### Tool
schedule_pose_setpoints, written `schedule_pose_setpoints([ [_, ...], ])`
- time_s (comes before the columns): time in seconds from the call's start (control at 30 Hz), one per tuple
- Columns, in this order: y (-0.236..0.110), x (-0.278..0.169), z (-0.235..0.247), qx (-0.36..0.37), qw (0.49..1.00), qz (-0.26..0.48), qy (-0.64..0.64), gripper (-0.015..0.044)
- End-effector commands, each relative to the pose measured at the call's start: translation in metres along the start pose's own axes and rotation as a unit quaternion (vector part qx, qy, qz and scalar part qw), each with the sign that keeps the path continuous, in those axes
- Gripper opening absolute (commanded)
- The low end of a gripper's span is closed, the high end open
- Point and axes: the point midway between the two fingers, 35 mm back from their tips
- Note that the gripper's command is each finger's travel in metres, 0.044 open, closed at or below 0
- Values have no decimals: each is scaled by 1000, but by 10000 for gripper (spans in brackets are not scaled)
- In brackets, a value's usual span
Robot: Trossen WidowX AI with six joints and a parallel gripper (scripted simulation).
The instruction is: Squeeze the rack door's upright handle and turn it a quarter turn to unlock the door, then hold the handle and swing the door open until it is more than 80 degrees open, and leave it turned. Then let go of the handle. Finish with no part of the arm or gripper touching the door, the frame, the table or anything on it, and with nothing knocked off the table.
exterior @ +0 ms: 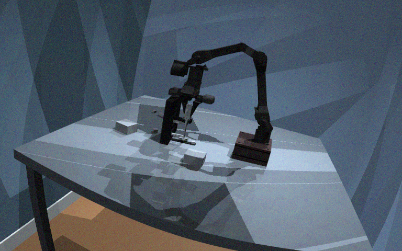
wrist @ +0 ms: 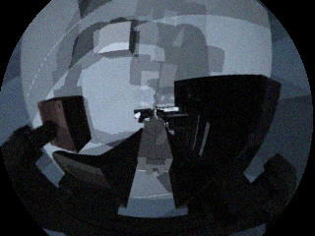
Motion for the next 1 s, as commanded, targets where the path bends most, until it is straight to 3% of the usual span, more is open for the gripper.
schedule_pose_setpoints([
  [0.0,1,-1,0,0,995,2,-104,24],
  [0.23,1,-1,0,1,966,2,-257,24],
  [0.57,1,-1,0,1,965,2,-261,24],
  [0.9,1,-1,0,1,965,2,-261,286],
  [0.97,1,-1,0,1,966,2,-257,295],
])
Point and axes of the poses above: the point midway between the two fingers, 35 mm back from their tips, its own y axis out along the fingers, its own z axis across the jaws, x = y × z, and after that the axes turned 7 degrees about -y, right-handed
